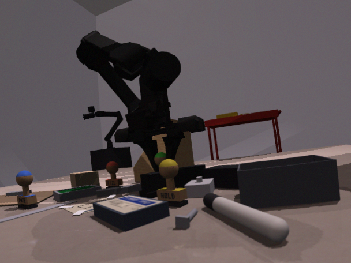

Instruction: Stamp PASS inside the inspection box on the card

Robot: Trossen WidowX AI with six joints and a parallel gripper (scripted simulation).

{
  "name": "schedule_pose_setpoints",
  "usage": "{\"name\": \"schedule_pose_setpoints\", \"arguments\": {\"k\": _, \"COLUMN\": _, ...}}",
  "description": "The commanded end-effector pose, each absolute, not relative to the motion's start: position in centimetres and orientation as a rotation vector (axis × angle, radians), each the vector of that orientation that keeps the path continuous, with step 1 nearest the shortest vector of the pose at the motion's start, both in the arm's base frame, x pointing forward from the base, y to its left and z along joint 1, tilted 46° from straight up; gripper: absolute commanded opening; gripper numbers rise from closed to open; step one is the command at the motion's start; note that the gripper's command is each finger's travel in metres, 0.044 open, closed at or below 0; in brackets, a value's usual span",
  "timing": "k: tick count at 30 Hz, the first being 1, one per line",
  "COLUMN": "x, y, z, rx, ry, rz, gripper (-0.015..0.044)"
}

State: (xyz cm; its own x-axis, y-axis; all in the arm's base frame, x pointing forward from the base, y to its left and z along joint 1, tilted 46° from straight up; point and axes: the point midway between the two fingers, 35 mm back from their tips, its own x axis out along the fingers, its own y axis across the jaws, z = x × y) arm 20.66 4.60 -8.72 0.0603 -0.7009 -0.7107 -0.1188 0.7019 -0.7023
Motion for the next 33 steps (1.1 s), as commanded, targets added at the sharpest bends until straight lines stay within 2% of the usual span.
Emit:
{"name": "schedule_pose_setpoints", "arguments": {"k": 1, "x": 20.7, "y": 4.9, "z": -8.6, "rx": -0.708, "ry": 1.469, "rz": -0.500, "gripper": 0.0000}}
{"name": "schedule_pose_setpoints", "arguments": {"k": 33, "x": 20.6, "y": 6.0, "z": -7.5, "rx": -0.698, "ry": 1.464, "rz": -0.483, "gripper": 0.0000}}
